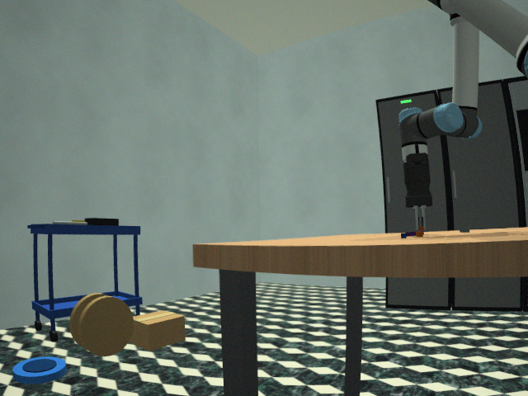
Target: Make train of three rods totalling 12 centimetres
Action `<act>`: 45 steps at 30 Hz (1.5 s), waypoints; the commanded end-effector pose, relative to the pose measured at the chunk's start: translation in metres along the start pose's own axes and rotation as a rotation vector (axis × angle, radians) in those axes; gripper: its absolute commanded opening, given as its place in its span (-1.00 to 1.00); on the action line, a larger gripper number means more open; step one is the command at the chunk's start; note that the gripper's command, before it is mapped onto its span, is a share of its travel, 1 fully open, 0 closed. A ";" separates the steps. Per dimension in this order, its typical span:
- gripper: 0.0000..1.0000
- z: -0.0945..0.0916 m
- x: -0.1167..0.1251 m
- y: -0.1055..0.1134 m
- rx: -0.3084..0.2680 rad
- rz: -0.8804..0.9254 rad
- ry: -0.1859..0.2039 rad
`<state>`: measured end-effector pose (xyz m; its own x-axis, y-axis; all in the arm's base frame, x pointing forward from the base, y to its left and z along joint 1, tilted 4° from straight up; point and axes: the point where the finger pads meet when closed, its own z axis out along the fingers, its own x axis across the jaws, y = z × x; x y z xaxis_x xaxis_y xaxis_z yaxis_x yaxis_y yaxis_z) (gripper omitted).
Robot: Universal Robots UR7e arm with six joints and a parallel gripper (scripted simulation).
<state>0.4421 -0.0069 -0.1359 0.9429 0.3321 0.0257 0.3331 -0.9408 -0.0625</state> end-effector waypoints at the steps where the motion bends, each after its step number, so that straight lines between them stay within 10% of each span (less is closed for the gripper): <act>1: -0.52 0.000 0.000 0.000 -0.001 0.000 0.001; 45: -0.52 0.011 0.000 0.000 -0.001 0.000 0.001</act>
<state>0.4422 -0.0061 -0.1477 0.9429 0.3321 0.0257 0.3331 -0.9408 -0.0625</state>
